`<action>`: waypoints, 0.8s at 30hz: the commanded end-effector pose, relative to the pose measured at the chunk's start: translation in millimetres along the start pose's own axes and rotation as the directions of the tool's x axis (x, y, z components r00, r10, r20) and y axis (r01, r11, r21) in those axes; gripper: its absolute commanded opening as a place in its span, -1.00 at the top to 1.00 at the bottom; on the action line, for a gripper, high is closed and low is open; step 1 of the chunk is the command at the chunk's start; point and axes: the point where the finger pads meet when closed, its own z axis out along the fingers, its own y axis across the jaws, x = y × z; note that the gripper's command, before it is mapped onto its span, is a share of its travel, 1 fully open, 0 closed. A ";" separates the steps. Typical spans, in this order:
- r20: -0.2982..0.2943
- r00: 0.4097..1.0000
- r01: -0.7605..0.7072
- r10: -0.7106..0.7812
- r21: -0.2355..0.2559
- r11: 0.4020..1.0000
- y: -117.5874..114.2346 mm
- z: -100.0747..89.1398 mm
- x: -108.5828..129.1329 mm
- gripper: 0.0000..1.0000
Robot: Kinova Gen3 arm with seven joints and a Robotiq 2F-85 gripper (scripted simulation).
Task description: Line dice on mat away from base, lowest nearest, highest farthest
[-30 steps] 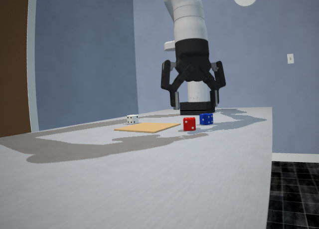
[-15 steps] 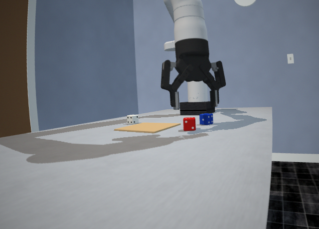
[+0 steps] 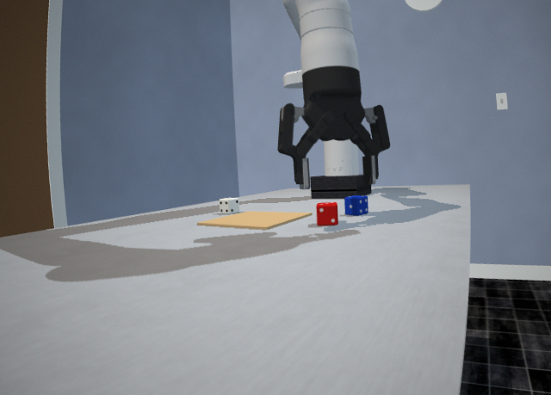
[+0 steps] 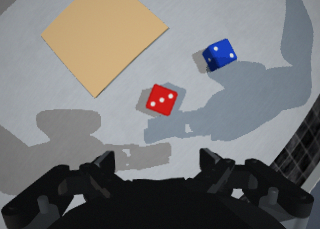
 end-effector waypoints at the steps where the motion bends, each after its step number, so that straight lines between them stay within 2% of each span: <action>1: -0.008 1.000 -0.010 0.010 -0.005 1.000 2.3 0.3 1.0 -1.00; 9: -0.009 1.000 -0.010 0.010 -0.005 1.000 2.9 0.5 1.8 -1.00; 18: -0.012 1.000 -0.009 0.009 -0.006 1.000 18.6 0.7 14.3 -1.00; 24: -0.012 1.000 -0.010 0.010 -0.006 1.000 48.5 0.3 36.9 -1.00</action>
